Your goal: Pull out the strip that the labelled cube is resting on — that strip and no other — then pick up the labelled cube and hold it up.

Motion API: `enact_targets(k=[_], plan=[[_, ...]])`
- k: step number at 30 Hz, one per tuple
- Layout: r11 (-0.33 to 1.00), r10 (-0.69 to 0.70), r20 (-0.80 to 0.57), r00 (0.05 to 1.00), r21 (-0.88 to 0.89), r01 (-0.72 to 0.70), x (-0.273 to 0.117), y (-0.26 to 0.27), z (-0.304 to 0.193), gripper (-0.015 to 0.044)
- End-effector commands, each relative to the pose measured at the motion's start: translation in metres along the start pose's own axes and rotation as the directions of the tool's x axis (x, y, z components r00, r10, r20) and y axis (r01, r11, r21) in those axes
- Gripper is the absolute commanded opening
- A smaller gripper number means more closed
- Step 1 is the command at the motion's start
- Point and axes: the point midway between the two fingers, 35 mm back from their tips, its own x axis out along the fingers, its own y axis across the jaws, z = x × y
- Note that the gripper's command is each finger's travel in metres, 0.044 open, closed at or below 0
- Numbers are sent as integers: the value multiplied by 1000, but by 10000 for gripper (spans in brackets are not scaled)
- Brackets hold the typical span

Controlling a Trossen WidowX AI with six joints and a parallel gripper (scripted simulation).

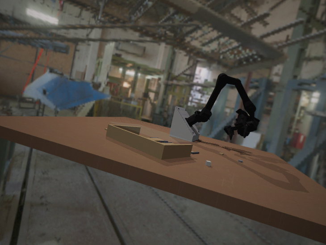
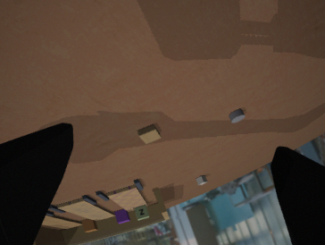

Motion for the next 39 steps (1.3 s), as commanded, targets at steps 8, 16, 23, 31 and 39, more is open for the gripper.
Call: enact_targets(k=[8,16,23,31,39], plan=[[893,223,-177,959,432,-128,78,12,-43,400],[651,347,-177,921,753,-100,133,20,-90,400],[335,389,-121,913,942,-18,171,27,-145,400],[-83,340,-49,939,993,82,193,39,-220,400],[-451,191,-39,981,884,124,182,56,-301,400]])
